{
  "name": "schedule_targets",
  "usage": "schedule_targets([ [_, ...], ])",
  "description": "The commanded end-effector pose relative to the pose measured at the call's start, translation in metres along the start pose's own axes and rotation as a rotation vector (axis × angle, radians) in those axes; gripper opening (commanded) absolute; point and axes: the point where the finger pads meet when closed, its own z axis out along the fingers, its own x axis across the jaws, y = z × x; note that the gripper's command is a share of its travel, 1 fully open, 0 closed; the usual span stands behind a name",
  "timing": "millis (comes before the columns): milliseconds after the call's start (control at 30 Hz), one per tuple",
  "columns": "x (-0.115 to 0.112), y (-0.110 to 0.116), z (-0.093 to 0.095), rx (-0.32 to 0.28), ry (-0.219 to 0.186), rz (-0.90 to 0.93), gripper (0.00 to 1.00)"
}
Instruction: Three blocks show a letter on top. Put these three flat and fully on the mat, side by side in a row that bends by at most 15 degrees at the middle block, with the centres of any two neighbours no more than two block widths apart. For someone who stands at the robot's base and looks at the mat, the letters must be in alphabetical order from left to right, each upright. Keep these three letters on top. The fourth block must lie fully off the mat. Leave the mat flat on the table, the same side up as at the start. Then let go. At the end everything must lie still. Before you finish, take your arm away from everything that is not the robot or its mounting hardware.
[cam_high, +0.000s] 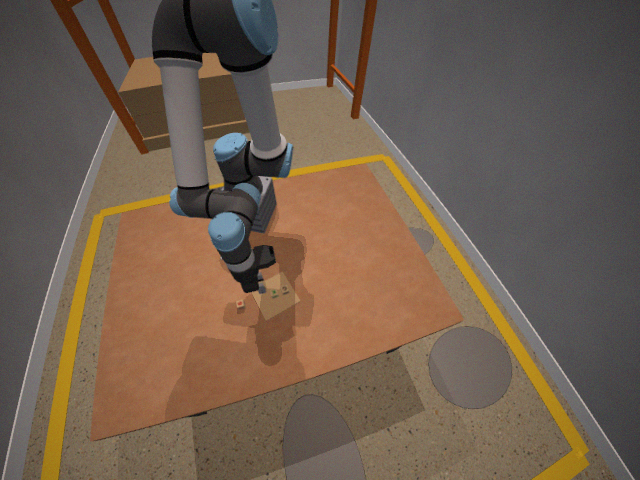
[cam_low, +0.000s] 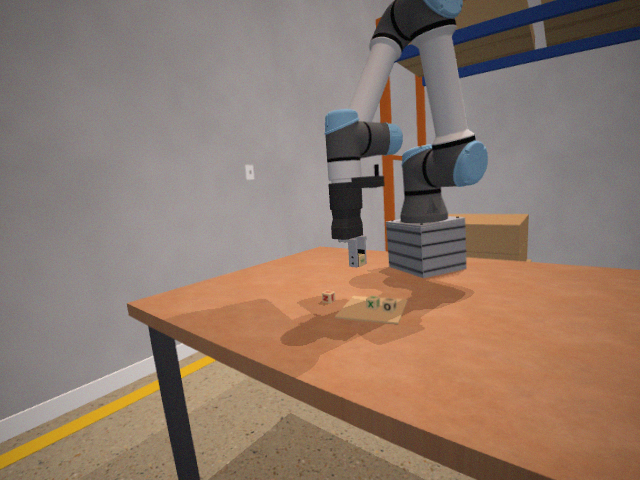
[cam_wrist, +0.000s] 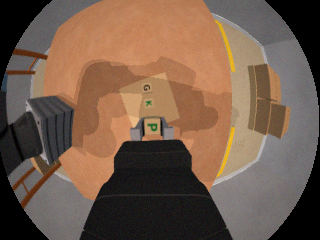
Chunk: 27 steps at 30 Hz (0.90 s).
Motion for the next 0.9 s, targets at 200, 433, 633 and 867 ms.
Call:
schedule_targets([
  [200, -0.0032, 0.0062, -0.0005, -0.001, 0.001, -0.074, 0.49],
  [433, -0.0044, 0.0081, -0.0005, -0.001, 0.001, -0.098, 0.49],
  [633, -0.0045, 0.0083, -0.0005, -0.001, 0.001, -0.101, 0.49],
  [867, -0.0045, 0.0083, -0.0005, -0.001, 0.001, -0.101, 0.49],
])
